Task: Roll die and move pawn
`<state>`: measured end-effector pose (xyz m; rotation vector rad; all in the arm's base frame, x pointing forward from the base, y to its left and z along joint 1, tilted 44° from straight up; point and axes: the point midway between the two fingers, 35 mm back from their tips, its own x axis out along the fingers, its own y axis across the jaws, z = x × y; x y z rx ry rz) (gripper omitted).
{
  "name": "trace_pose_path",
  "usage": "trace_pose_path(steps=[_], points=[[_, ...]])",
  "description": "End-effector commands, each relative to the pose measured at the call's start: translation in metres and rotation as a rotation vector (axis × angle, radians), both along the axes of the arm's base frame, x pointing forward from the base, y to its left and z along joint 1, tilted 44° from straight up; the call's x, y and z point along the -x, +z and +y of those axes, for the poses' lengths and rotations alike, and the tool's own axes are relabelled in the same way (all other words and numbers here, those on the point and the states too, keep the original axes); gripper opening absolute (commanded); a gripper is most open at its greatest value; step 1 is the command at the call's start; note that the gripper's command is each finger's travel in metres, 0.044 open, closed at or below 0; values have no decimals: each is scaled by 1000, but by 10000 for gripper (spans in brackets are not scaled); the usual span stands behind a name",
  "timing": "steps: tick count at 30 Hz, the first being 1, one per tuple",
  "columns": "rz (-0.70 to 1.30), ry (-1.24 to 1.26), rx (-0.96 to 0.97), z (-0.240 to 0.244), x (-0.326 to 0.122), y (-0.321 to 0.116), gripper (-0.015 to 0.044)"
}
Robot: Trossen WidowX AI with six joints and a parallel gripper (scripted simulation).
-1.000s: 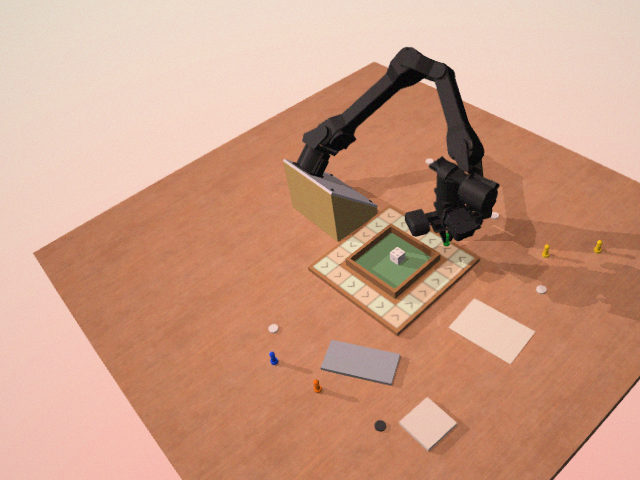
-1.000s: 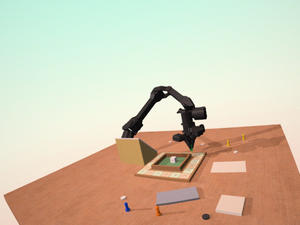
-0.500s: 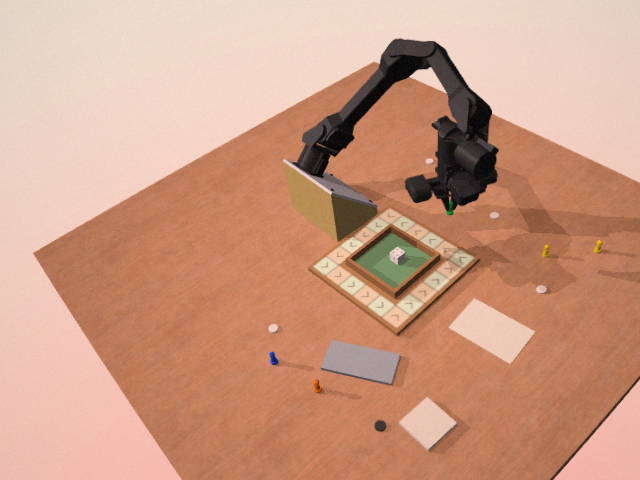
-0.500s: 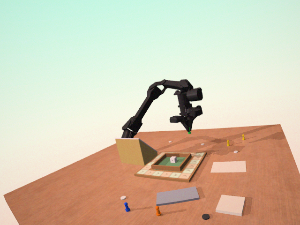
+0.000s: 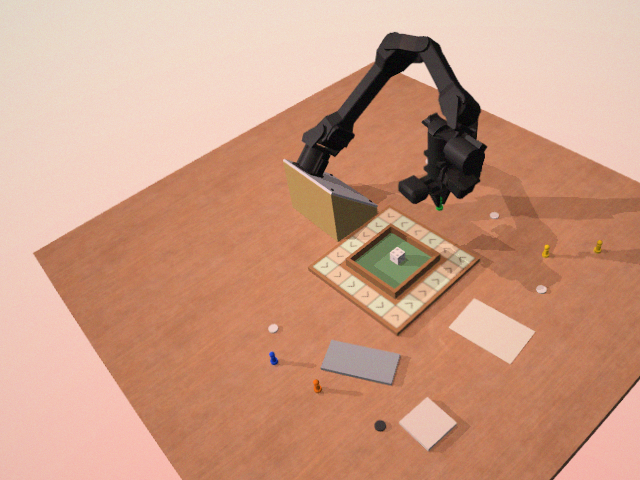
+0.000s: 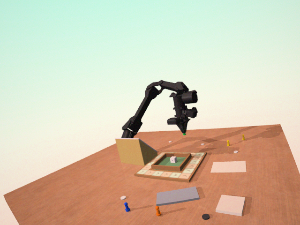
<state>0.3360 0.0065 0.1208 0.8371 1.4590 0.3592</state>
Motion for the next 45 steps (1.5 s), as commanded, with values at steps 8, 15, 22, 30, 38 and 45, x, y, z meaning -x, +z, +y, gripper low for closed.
trace_pose_path(steps=[8, 15, 22, 30, 38, 45], points=[[-220, 234, 45, 17, 33, -8, 0], [-357, 376, 71, 26, 54, -16, 0], [-472, 509, 98, 34, 77, -26, 0], [-623, 667, 124, 43, 101, -38, 0], [-779, 828, 144, 53, 127, -50, 0], [-884, 936, 155, 59, 145, -60, 0]])
